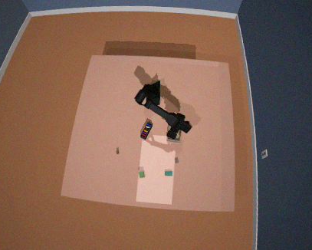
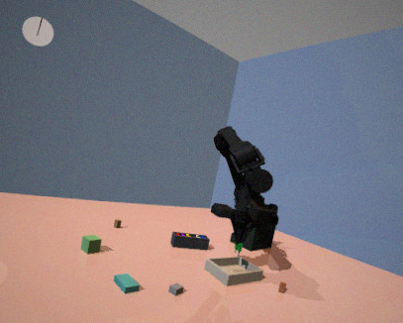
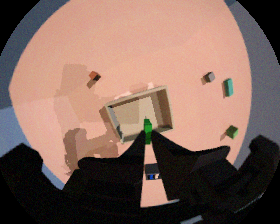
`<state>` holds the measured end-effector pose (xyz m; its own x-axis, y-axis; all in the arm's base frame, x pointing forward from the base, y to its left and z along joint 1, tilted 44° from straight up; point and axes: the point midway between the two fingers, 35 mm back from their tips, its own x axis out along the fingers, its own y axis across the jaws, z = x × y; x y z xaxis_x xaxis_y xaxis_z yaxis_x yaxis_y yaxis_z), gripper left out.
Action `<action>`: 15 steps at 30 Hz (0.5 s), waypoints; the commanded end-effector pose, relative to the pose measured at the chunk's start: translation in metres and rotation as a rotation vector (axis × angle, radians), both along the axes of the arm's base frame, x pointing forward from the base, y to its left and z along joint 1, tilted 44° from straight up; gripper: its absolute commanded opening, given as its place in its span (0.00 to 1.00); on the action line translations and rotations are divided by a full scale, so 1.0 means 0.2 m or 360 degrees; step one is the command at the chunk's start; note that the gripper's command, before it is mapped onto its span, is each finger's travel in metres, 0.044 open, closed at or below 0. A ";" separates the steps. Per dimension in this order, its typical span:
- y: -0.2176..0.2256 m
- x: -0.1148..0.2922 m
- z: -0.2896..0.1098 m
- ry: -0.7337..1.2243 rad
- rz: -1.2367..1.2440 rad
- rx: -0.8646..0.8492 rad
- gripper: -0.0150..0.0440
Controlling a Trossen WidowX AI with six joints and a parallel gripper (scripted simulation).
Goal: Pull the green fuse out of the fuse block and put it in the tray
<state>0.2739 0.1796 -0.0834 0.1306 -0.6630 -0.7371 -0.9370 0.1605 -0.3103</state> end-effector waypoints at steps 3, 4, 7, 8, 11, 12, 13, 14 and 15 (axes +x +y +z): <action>-0.05 0.00 -0.05 0.0017 0.0000 -0.0016 0.25; -0.05 0.00 -0.05 0.0017 0.0000 -0.0016 0.25; -0.07 0.00 -0.07 0.0017 0.0000 -0.0017 0.25; -0.07 0.00 -0.08 0.0017 0.0000 -0.0017 0.25; -0.09 0.01 -0.09 0.0016 0.0000 -0.0017 0.25; -0.09 0.01 -0.10 0.0016 0.0000 -0.0017 0.25; -0.10 0.01 -0.11 0.0016 0.0000 -0.0017 0.25; -0.11 0.01 -0.11 0.0016 -0.0001 -0.0018 0.25; -0.11 0.01 -0.12 0.0016 -0.0001 -0.0018 0.25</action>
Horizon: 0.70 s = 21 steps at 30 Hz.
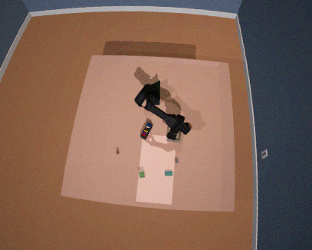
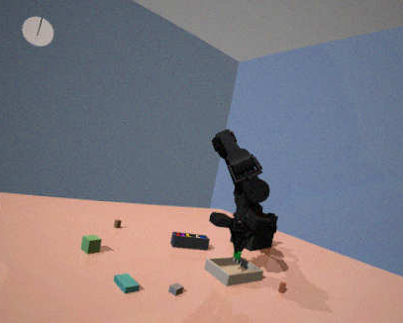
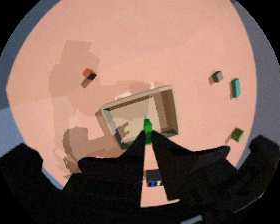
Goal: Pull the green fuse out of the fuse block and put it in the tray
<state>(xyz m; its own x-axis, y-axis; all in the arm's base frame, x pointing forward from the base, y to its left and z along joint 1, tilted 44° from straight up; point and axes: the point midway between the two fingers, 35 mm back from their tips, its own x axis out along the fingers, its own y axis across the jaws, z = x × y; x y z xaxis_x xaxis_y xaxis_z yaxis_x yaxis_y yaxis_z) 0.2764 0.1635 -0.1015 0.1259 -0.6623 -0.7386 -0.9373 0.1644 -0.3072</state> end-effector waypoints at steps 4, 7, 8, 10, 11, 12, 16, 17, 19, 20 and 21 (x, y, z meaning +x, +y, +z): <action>-0.05 0.00 -0.04 0.0011 0.0005 -0.0021 0.25; -0.05 0.00 -0.04 0.0011 0.0005 -0.0021 0.25; -0.03 0.00 -0.03 0.0004 -0.0003 -0.0005 0.30; -0.03 0.00 -0.03 0.0004 -0.0003 -0.0005 0.39; -0.03 0.00 -0.03 0.0004 -0.0003 -0.0005 0.43; -0.03 0.00 -0.03 0.0004 -0.0003 -0.0005 0.48; -0.03 0.00 -0.03 0.0004 -0.0003 -0.0005 0.65; -0.03 0.00 -0.03 0.0004 -0.0003 -0.0005 0.70; -0.03 0.00 -0.03 0.0004 -0.0003 -0.0005 0.79; -0.02 0.00 -0.02 0.0005 -0.0003 -0.0006 0.81; 0.01 -0.01 0.01 0.0007 0.0000 -0.0009 0.81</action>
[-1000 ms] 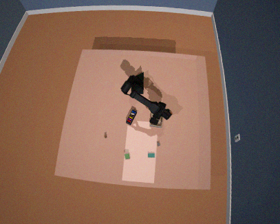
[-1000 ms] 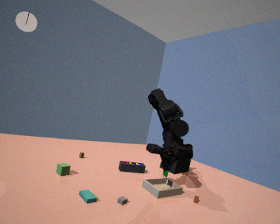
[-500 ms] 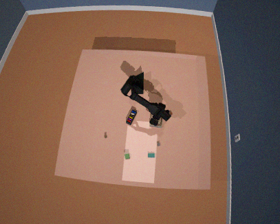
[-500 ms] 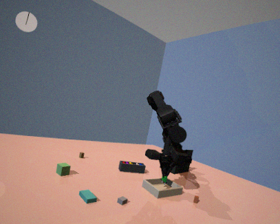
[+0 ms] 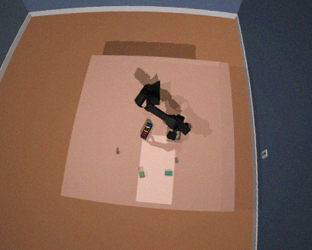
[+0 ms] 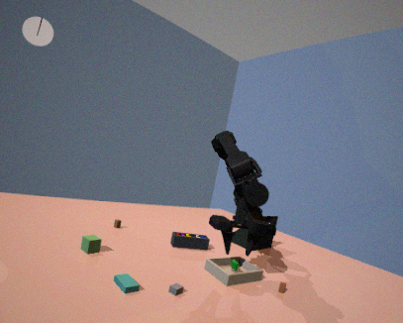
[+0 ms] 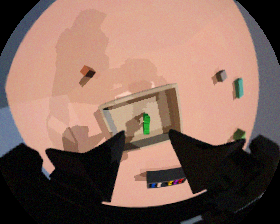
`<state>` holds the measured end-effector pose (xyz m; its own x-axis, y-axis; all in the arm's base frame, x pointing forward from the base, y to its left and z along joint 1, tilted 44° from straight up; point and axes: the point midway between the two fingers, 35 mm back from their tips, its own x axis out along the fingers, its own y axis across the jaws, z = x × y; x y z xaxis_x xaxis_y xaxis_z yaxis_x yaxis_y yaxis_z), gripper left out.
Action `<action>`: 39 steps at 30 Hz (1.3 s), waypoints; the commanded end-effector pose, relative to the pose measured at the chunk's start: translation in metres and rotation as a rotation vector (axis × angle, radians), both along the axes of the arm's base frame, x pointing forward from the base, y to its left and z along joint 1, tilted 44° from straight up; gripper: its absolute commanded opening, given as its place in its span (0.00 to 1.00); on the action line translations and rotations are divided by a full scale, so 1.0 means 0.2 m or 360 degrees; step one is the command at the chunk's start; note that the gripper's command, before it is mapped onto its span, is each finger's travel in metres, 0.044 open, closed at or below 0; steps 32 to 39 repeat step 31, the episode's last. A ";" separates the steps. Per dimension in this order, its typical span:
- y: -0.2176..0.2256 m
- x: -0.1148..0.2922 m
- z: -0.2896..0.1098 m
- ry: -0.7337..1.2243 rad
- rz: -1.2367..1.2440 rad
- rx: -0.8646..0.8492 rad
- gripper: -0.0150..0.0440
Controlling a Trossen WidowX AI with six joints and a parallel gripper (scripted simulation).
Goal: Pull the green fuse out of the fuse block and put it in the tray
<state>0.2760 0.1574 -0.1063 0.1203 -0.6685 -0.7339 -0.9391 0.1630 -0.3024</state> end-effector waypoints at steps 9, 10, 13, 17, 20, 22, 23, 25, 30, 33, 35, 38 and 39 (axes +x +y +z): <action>0.12 -0.03 0.13 0.0002 0.0007 -0.0005 0.81; 0.12 -0.03 0.13 0.0002 0.0007 -0.0005 0.81; 0.12 -0.03 0.13 0.0002 0.0007 -0.0005 0.81; 0.12 -0.02 0.13 -0.0002 0.0020 -0.0009 0.81; 0.12 -0.02 0.13 -0.0002 0.0020 -0.0009 0.81; 0.12 -0.02 0.13 -0.0002 0.0020 -0.0009 0.81; 0.12 -0.02 0.13 -0.0002 0.0020 -0.0009 0.81; 0.12 -0.02 0.13 -0.0002 0.0020 -0.0009 0.81; 0.12 -0.02 0.13 -0.0002 0.0020 -0.0009 0.81; 0.12 -0.02 0.13 -0.0002 0.0020 -0.0009 0.81; 0.12 -0.02 0.13 -0.0002 0.0020 -0.0009 0.81; 0.12 -0.02 0.13 -0.0002 0.0020 -0.0009 0.81; 0.12 -0.02 0.13 -0.0002 0.0020 -0.0009 0.81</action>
